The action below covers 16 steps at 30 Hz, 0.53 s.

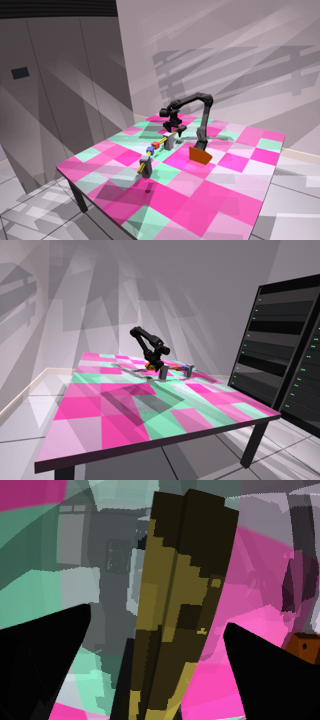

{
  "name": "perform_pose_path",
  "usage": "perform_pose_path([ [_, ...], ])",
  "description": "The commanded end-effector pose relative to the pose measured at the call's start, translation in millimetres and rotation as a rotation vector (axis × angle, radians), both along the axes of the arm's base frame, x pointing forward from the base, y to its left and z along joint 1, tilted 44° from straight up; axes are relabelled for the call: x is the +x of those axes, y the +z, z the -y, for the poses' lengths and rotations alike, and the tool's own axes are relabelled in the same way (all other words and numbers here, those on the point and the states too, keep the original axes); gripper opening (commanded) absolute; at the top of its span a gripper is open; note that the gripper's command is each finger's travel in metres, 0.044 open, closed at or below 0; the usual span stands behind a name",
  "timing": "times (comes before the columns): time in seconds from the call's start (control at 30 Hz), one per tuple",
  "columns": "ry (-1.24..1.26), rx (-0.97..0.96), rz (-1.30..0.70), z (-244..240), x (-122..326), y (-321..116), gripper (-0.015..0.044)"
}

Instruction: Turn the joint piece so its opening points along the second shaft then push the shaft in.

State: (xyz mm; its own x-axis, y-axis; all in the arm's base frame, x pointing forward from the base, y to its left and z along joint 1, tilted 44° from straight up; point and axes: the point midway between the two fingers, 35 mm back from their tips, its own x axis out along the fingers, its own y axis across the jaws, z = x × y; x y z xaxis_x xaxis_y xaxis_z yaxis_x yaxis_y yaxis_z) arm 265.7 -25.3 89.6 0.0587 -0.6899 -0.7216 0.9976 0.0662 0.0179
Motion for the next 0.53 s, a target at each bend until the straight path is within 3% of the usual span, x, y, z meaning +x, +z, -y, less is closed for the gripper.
perform_pose_path([
  [0.0,0.000,0.001,0.002,-0.1,0.2,0.3,0.0440],
  [0.5,0.000,0.008,-0.006,-20.3,-1.6,20.2,0.0440],
])
